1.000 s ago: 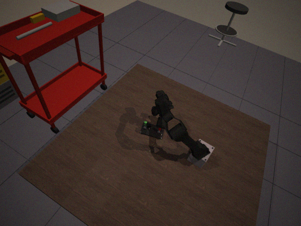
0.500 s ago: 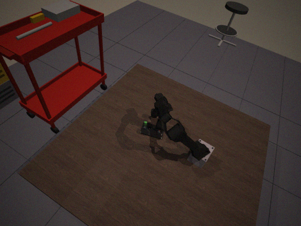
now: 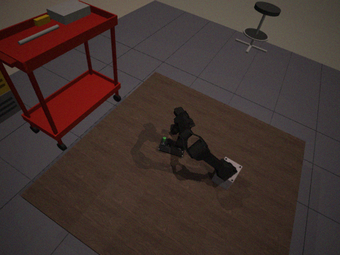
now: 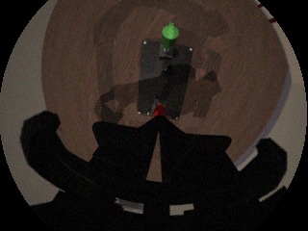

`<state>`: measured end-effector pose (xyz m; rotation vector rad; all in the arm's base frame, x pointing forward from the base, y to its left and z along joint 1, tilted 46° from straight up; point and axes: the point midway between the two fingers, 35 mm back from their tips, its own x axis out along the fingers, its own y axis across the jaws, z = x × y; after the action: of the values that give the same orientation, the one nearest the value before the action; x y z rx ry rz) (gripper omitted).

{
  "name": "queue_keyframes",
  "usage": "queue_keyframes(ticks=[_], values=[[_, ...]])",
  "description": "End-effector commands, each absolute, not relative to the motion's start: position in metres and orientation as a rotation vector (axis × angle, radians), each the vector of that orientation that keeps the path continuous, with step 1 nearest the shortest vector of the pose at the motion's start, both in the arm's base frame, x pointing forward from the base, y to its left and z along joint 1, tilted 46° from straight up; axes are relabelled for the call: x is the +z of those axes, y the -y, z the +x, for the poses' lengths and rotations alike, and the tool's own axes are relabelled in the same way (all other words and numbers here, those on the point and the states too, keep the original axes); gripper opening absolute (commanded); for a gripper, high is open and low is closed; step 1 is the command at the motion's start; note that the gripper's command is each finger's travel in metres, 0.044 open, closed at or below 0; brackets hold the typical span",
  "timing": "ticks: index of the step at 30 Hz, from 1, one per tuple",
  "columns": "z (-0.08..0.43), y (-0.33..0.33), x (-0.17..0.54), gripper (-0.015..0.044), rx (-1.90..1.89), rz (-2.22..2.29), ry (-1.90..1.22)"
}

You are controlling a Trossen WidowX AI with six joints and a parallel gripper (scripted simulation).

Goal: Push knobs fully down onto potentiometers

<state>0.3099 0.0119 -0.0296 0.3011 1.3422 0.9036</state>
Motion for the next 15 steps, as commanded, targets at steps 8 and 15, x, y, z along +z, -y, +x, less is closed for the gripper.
queue_keyframes(ticks=[8, 15], values=[[0.31, -0.0144, -0.031, 0.0, 0.904, 0.308, -1.339], [0.3099, -0.0158, -0.0323, 0.0, 0.904, 0.308, -1.339]])
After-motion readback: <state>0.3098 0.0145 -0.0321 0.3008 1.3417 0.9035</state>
